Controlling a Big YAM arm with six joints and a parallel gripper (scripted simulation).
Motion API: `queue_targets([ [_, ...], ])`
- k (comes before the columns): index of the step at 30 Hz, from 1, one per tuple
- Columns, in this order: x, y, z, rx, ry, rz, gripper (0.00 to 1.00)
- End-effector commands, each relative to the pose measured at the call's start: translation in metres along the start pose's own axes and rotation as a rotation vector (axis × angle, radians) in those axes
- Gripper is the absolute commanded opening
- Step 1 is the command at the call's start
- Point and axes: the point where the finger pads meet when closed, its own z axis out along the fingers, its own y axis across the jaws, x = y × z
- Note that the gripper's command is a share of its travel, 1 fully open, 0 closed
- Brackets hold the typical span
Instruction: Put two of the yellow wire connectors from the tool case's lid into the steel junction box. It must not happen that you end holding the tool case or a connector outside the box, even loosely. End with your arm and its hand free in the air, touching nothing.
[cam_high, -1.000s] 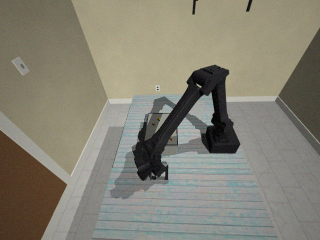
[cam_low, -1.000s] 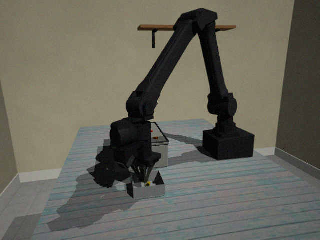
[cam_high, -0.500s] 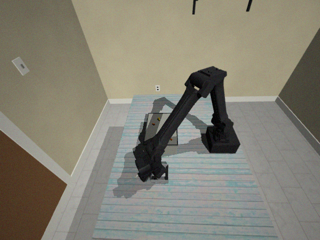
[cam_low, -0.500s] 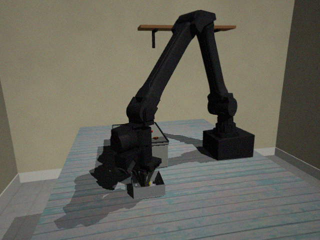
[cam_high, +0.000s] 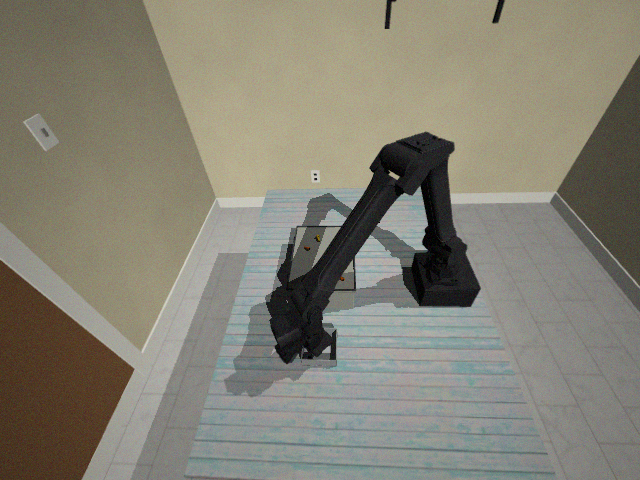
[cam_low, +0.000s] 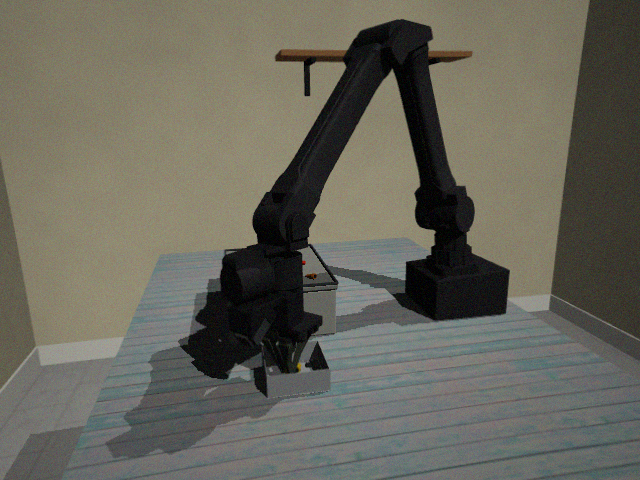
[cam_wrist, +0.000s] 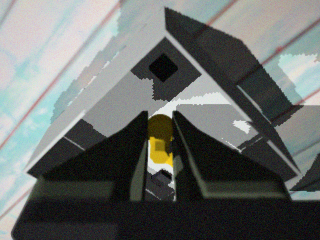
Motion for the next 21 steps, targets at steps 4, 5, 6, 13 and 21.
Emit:
queue_targets([
  [4, -0.0141, -0.009, -0.0138, 0.013, -0.048, 0.003, 0.09],
  [5, -0.014, -0.0089, -0.0134, 0.013, -0.047, 0.003, 0.09],
  [6, -0.0139, -0.0089, -0.013, 0.012, -0.046, 0.003, 0.09],
  [13, -0.0135, -0.0086, -0.0116, 0.012, -0.043, 0.002, 0.09],
  [21, -0.0134, -0.0086, -0.0112, 0.012, -0.042, 0.002, 0.09],
])
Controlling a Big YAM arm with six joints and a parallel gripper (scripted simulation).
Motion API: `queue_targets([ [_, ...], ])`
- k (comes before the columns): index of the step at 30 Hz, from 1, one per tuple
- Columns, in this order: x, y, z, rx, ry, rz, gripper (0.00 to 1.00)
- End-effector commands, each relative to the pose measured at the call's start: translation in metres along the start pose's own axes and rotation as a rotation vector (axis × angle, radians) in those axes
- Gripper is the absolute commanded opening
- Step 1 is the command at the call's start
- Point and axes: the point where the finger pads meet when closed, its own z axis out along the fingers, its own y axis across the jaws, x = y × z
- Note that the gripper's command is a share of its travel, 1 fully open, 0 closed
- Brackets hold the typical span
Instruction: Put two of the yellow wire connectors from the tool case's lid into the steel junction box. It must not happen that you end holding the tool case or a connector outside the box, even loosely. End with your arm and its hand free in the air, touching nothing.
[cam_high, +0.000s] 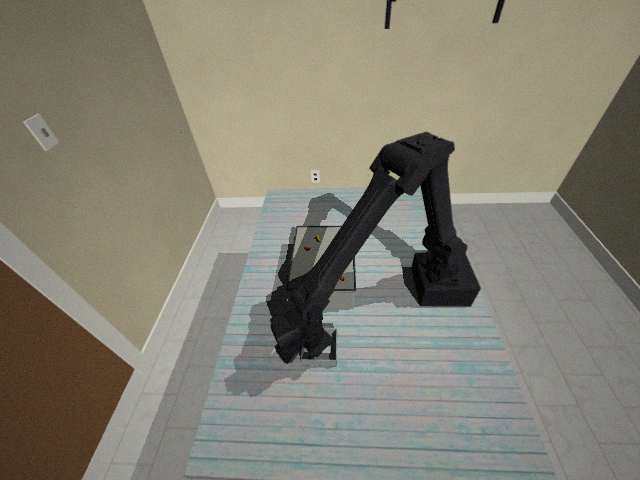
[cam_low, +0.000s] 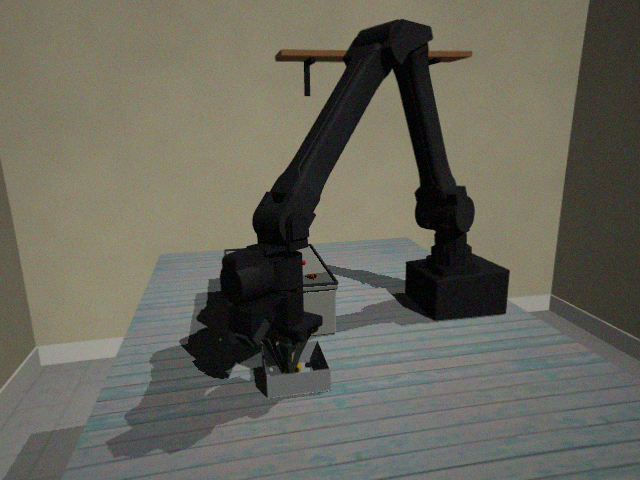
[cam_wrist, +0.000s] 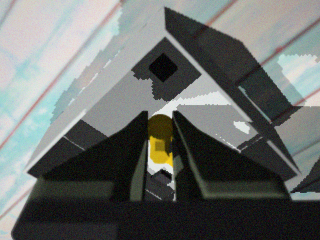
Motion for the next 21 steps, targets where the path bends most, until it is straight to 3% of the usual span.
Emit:
queue_targets([
  [1, -0.013, -0.009, -0.011, 0.011, -0.042, 0.002, 0.09],
  [6, -0.013, -0.008, -0.01, 0.011, -0.041, 0.002, 0.09],
  [21, -0.002, -0.007, 0.018, 0.003, -0.009, 0.002, 0.09],
])
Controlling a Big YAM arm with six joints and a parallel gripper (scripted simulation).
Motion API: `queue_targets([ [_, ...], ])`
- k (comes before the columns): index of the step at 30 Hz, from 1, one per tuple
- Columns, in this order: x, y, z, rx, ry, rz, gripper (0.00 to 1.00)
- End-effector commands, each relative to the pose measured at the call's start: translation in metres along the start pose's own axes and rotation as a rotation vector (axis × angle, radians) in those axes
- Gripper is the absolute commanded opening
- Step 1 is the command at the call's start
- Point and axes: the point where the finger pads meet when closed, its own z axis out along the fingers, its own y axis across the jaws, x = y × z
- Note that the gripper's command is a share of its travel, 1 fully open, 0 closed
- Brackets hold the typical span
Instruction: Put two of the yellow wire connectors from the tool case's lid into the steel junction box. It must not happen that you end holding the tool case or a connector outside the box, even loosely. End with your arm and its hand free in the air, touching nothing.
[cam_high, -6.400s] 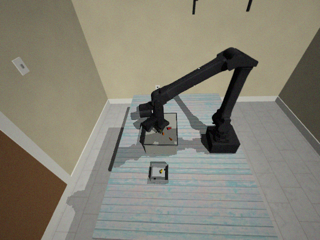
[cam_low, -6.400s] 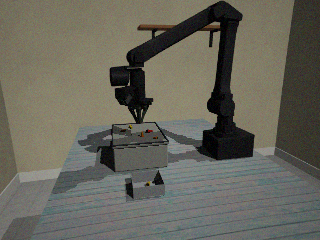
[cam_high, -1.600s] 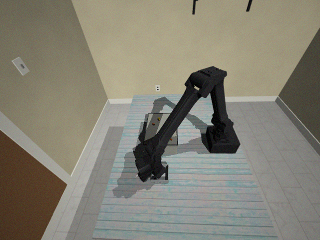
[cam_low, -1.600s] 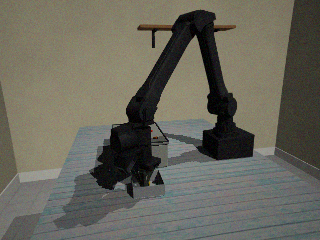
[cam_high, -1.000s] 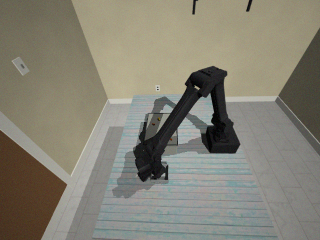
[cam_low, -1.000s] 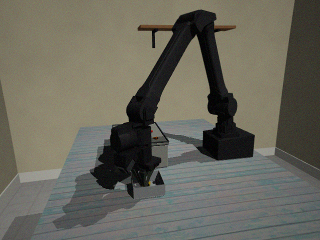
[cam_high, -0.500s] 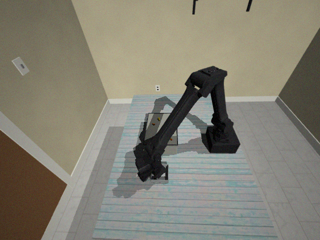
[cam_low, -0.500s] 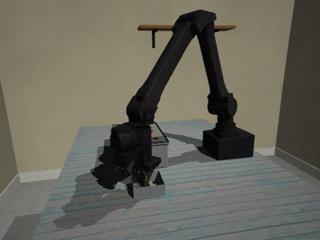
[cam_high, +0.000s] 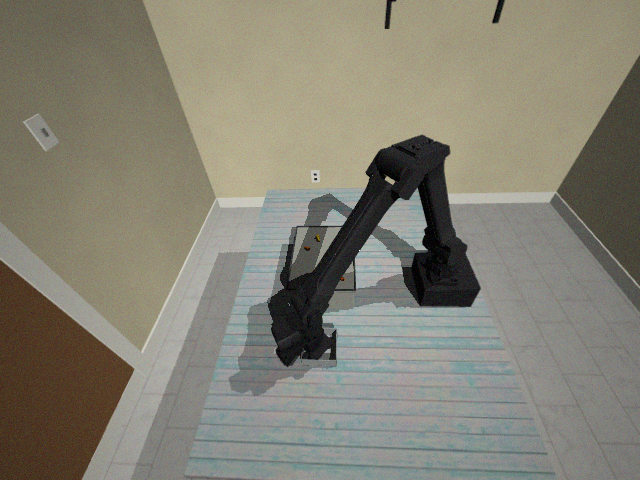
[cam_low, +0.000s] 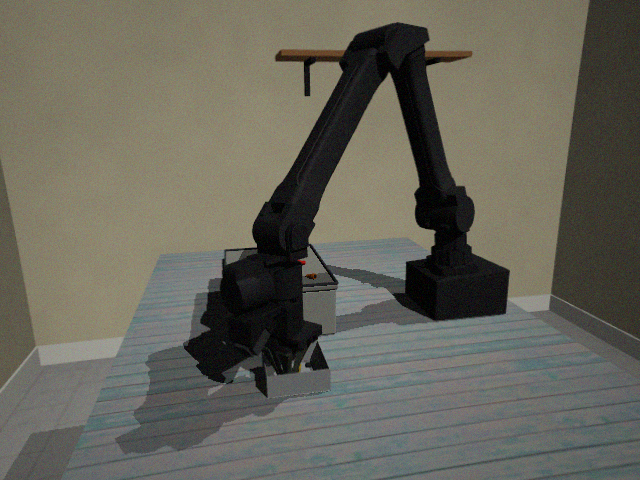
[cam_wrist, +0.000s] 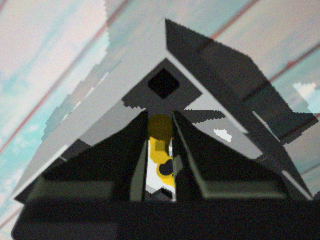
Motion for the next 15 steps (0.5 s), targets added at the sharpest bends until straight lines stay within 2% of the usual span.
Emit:
queue_targets([
  [1, -0.001, -0.007, 0.0, 0.005, -0.014, 0.004, 0.09],
  [15, -0.007, -0.008, -0.013, 0.011, -0.039, 0.004, 0.09],
])
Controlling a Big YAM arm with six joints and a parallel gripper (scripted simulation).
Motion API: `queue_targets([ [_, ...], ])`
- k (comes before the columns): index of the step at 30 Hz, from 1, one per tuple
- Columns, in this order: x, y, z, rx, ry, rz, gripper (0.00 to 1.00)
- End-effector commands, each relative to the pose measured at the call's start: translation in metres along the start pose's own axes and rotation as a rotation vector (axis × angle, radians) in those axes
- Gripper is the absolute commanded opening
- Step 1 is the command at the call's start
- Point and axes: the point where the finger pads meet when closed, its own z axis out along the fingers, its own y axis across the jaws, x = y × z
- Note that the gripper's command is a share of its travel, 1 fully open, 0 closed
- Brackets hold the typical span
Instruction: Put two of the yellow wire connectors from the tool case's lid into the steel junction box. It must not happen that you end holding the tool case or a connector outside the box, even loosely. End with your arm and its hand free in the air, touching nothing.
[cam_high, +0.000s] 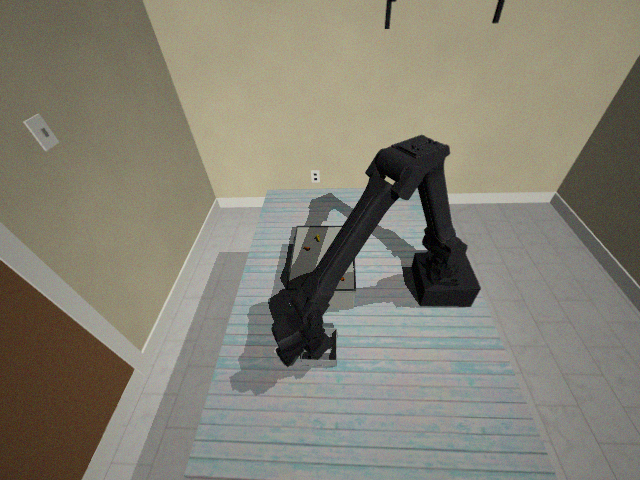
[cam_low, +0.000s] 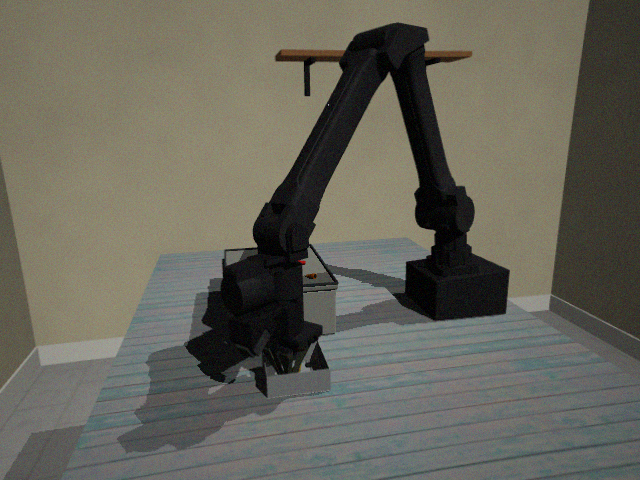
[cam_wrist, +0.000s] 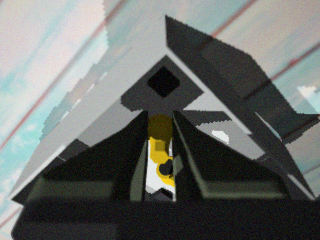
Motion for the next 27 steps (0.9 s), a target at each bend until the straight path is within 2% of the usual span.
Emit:
queue_targets([
  [1, -0.009, -0.0077, -0.0145, 0.011, -0.042, 0.003, 0.09],
  [5, -0.0093, -0.0077, -0.015, 0.011, -0.043, 0.003, 0.09],
  [6, -0.0092, -0.0076, -0.0145, 0.011, -0.041, 0.003, 0.28],
  [27, -0.0072, -0.0066, -0.0091, 0.008, -0.03, 0.002, 0.28],
])
